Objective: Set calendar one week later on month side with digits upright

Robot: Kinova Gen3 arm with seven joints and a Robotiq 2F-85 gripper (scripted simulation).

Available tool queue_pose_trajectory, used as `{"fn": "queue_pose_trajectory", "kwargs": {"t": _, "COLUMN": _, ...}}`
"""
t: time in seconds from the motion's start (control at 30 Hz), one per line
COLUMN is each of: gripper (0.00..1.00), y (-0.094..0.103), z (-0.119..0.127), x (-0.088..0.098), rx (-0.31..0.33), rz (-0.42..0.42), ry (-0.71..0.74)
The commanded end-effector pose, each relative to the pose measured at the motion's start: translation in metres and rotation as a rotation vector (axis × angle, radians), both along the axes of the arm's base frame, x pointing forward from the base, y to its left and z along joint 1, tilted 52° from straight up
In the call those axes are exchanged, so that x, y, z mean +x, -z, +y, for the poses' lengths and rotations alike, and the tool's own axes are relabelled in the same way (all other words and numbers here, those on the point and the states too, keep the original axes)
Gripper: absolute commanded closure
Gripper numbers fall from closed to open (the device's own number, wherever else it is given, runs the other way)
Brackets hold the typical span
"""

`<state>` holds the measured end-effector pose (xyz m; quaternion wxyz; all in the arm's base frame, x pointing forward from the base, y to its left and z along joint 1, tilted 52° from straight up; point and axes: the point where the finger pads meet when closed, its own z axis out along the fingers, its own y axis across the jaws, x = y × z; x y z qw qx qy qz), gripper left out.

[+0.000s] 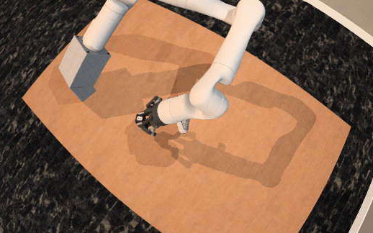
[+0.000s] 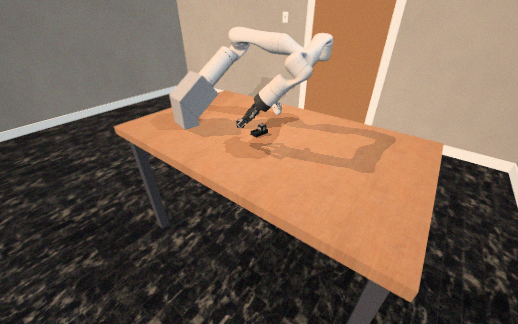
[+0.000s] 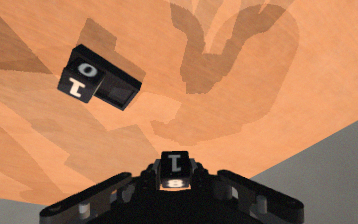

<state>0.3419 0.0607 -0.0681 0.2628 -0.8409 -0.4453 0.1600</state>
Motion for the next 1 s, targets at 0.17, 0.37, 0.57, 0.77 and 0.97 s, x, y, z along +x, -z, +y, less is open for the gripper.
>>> {"fn": "queue_pose_trajectory", "kwargs": {"t": 0.17, "gripper": 0.74, "y": -0.0001, "z": -0.0027, "x": -0.0014, "rx": 0.079, "rz": -0.049, "ry": 0.071}}
{"fn": "queue_pose_trajectory", "kwargs": {"t": 0.37, "gripper": 0.74, "y": -0.0006, "z": -0.0041, "x": -0.0015, "rx": 0.143, "rz": -0.101, "ry": 0.132}}
{"fn": "queue_pose_trajectory", "kwargs": {"t": 0.57, "gripper": 0.74, "y": -0.0009, "z": -0.0046, "x": -0.0013, "rx": 0.157, "rz": -0.115, "ry": 0.147}}
{"fn": "queue_pose_trajectory", "kwargs": {"t": 0.77, "gripper": 0.74, "y": -0.0007, "z": -0.0046, "x": -0.0016, "rx": 0.164, "rz": -0.118, "ry": 0.152}}
{"fn": "queue_pose_trajectory", "kwargs": {"t": 0.97, "gripper": 0.74, "y": 0.0002, "z": -0.0046, "x": -0.0033, "rx": 0.215, "rz": -0.145, "ry": 0.191}}
